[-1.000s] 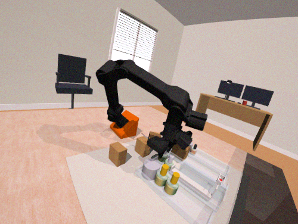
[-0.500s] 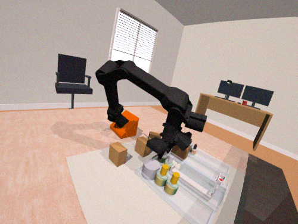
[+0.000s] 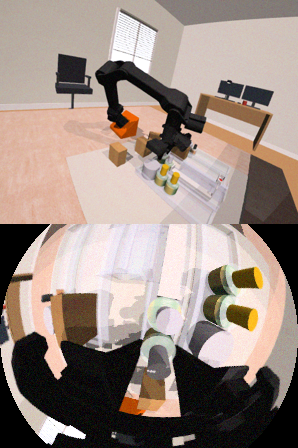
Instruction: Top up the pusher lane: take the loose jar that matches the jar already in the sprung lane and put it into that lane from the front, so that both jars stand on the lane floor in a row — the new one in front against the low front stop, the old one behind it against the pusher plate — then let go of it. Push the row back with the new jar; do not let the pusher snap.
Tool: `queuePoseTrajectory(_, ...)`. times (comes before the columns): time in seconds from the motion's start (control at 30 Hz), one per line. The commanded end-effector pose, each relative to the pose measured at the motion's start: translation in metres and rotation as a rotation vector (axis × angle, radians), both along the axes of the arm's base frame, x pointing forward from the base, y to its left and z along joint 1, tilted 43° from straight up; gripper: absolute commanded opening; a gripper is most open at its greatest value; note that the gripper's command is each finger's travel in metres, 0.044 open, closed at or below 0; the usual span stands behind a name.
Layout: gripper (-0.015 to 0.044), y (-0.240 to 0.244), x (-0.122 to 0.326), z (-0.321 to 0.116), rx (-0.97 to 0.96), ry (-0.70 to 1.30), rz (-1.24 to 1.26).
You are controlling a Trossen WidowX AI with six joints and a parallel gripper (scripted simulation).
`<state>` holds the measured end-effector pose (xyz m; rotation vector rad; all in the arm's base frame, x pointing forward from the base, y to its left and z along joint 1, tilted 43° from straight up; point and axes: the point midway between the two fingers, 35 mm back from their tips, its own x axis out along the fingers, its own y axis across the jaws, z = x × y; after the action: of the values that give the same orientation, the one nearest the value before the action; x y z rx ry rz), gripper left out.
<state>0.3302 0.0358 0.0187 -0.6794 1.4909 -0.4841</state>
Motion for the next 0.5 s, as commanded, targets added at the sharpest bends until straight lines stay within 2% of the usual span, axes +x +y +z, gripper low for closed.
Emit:
queuePoseTrajectory(0.0, 0.0, -0.0027, 0.0052, 0.0002, -0.005, -0.025, 0.002)
queuePoseTrajectory(0.47, 0.0, -0.0061, 0.0049, -0.0023, -0.005, -0.025, 0.002)
